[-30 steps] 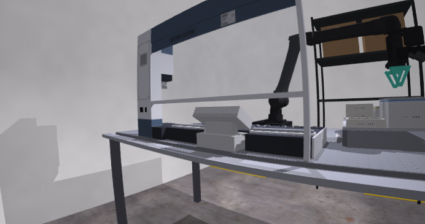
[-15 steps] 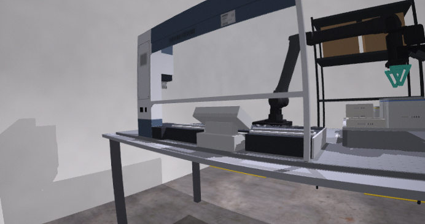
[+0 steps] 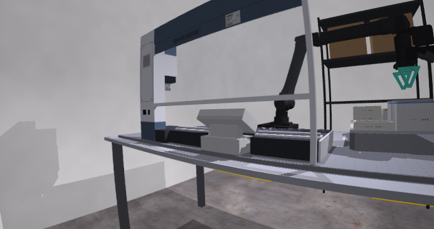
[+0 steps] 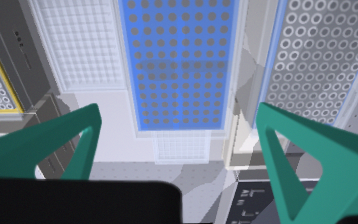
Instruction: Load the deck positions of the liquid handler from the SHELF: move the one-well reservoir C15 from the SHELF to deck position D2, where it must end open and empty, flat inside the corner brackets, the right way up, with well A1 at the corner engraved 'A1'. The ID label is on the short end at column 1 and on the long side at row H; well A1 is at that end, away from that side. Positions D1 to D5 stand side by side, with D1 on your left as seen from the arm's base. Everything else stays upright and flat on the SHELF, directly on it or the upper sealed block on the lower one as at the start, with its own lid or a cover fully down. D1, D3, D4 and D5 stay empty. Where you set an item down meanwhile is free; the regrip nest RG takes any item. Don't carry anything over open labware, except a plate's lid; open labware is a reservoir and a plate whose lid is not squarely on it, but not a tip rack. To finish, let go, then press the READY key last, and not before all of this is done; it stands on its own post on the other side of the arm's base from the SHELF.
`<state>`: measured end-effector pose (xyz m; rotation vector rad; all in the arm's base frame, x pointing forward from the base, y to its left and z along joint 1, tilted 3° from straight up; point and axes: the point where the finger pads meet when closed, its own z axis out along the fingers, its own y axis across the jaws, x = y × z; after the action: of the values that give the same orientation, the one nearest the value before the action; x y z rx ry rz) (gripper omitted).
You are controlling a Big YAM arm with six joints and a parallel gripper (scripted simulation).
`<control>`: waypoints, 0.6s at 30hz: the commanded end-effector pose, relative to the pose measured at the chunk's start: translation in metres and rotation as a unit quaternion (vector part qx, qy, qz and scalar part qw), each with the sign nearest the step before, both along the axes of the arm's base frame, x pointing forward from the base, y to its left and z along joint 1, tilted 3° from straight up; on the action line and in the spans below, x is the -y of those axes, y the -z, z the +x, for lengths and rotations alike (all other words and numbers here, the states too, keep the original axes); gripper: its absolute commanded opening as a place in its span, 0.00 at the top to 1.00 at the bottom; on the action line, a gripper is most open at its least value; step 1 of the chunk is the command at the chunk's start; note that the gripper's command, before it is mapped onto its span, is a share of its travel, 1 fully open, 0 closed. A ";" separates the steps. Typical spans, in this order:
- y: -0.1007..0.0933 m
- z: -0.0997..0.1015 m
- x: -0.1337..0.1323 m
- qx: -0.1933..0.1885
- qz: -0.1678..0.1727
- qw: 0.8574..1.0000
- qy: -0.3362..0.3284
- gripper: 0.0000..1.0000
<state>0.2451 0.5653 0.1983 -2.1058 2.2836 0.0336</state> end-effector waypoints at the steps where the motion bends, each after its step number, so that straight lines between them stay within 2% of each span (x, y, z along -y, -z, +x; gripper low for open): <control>1: -0.028 0.005 -0.009 0.012 0.028 0.999 -0.008 0.00; 7: -0.028 0.005 -0.009 0.012 0.028 0.999 -0.008 0.00; 8: -0.026 0.018 -0.011 0.010 0.026 1.000 -0.008 0.00; 18: -0.026 0.069 -0.006 0.012 0.025 1.000 -0.008 0.00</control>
<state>0.2849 0.5657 0.1996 -2.1098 2.2734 0.0370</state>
